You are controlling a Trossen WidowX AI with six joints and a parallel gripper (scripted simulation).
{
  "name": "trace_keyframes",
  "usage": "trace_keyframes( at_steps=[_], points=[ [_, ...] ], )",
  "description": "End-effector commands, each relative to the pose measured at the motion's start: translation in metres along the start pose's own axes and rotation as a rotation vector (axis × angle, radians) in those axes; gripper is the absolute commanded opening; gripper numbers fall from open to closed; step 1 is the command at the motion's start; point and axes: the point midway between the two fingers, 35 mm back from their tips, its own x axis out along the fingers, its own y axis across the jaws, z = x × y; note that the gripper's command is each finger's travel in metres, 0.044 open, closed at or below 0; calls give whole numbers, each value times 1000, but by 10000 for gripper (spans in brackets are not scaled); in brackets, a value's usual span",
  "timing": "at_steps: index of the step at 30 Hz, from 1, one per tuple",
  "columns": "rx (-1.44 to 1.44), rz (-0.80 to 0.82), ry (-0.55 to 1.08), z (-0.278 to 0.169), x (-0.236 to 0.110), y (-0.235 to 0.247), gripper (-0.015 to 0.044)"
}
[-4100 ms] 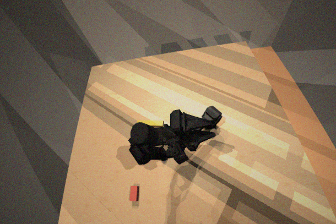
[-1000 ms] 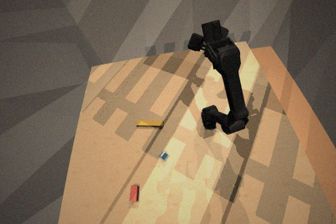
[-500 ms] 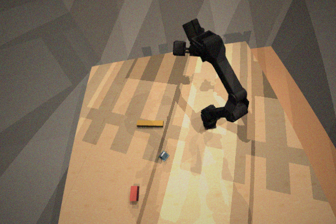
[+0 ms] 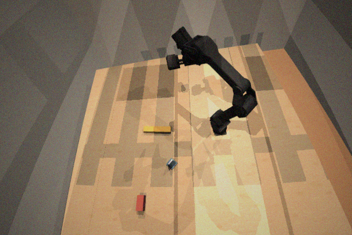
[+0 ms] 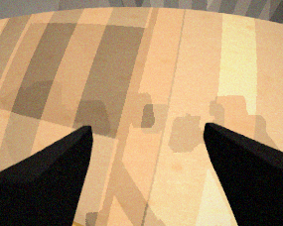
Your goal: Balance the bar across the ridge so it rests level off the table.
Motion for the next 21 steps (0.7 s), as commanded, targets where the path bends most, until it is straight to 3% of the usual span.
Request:
trace_keyframes(
  at_steps=[1,21],
  points=[
    [-67,15,33,-7,12,16,315],
    [-496,151,273,-76,61,103,315]
  ],
)
